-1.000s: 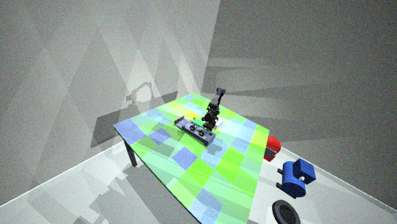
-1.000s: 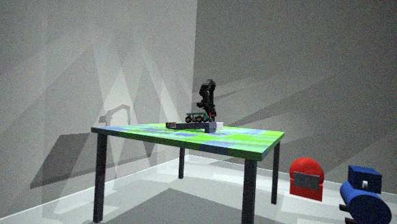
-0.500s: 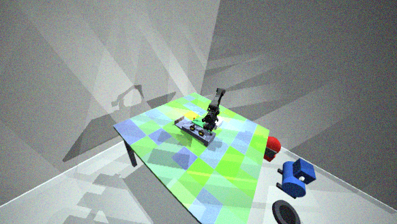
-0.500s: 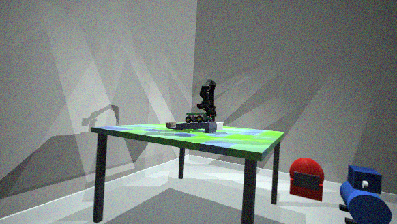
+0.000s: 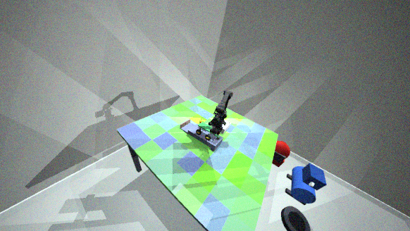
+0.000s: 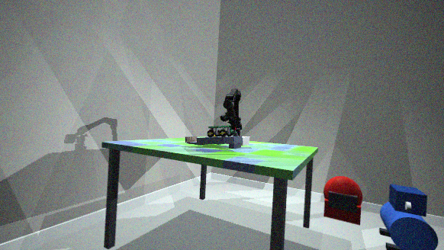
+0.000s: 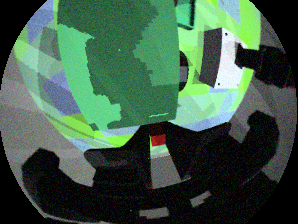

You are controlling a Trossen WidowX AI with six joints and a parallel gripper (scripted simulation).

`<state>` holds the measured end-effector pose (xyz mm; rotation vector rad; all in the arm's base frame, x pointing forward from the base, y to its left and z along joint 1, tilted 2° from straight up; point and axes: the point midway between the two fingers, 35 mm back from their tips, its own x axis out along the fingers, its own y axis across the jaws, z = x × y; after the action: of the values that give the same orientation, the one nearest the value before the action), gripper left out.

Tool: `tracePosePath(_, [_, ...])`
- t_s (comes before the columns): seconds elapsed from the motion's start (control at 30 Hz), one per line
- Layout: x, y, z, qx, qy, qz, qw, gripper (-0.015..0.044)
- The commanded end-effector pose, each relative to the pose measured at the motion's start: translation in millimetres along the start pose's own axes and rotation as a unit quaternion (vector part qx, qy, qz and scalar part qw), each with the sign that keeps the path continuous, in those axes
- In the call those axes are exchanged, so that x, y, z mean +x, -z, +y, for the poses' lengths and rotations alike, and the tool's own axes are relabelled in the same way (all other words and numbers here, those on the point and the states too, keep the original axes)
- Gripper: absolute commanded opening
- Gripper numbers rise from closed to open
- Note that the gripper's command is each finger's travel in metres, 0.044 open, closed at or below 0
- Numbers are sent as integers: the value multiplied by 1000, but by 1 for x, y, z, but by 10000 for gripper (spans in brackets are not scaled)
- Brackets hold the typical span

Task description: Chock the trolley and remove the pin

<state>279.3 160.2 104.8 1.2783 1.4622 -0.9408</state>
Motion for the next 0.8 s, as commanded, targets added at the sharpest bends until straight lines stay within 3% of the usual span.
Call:
tracePosePath(0.0, [-5,1,0,0,-2,1,1000,0])
tracePosePath(0.77, [-21,2,-1,0,-1,1,1000,0])
